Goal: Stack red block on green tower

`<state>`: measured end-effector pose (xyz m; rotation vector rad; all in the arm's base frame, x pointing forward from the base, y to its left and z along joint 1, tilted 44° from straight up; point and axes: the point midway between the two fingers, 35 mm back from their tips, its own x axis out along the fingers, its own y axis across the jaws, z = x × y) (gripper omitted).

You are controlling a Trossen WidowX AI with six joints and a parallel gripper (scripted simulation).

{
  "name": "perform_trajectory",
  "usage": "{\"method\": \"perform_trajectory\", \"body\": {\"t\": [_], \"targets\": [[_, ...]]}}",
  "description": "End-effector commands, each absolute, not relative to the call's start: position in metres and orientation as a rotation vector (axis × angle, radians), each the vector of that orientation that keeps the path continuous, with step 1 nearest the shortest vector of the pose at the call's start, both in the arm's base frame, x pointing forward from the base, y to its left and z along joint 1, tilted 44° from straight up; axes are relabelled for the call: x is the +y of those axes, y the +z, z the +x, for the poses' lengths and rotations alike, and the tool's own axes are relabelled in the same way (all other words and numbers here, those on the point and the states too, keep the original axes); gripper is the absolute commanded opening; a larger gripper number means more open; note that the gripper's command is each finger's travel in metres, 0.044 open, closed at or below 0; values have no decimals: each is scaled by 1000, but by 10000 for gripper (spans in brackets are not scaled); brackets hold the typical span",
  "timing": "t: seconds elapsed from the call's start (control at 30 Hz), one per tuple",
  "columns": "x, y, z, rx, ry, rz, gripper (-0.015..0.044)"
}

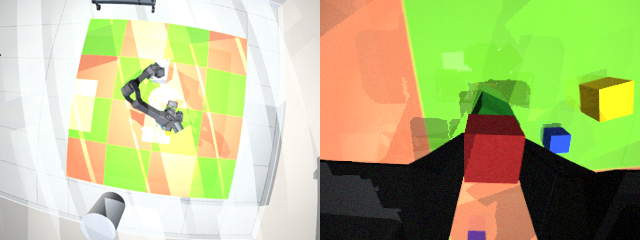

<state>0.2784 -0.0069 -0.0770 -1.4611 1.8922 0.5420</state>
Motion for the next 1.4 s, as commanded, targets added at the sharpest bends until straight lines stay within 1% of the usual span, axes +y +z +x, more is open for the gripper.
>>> {"method": "perform_trajectory", "body": {"t": [0.0, 0.83, 1.37], "targets": [[-8, -79, 278, 1890, 544, -1468, 0], [-5, -75, 279, 1890, 544, -1468, 0], [-8, -79, 278, 1892, 544, -1465, 420]]}}
